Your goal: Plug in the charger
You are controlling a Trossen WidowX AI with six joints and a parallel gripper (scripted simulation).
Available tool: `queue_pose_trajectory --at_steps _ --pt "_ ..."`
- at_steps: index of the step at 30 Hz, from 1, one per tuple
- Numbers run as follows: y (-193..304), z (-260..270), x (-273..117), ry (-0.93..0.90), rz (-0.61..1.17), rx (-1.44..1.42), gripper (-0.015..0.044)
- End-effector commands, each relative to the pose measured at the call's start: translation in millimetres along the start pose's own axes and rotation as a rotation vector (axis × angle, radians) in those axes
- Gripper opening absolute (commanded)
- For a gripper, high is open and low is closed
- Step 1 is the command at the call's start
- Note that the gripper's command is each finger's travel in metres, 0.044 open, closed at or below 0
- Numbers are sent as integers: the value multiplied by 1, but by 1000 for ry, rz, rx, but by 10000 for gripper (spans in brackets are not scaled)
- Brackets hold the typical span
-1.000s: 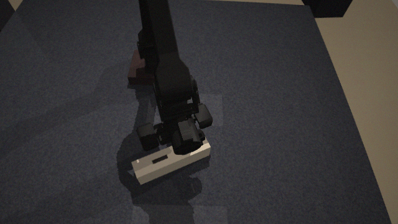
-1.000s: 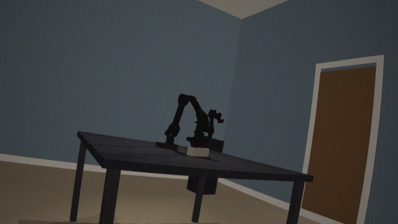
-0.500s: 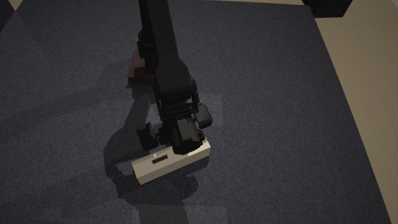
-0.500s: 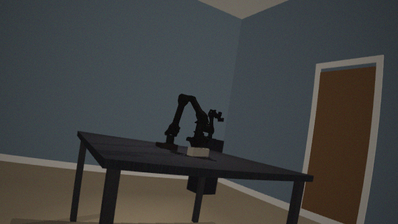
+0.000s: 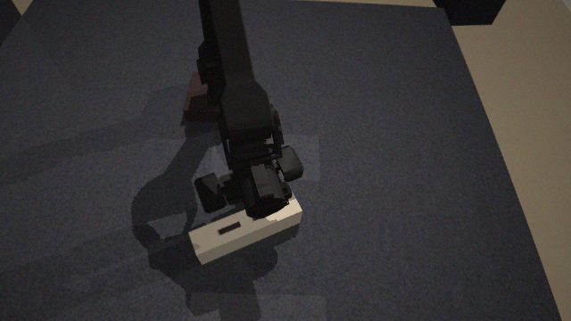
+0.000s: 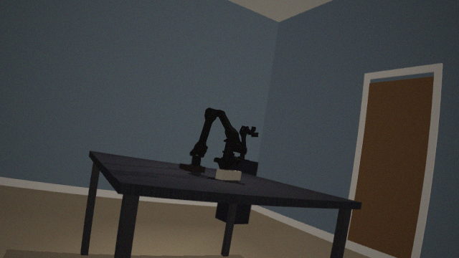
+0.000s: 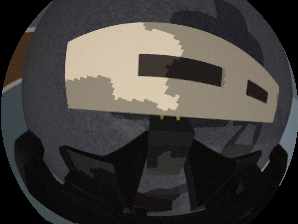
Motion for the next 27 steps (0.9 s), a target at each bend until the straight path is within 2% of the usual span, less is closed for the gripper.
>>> queue_pose_trajectory --at_steps 1,27 --pt "6 2 0 1 -1 -3 0" --pt "12 3 -1 1 -1 -3 0"
Point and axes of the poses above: the point midway between the two fingers, 35 mm back from their tips, its own x axis out along the fingers, its own z axis across the jaws, y = z × x, the point moved 1 cm from there along -x, back along the fingers, and after that the axes turned 11 degrees about -x, right-handed, at the moved point
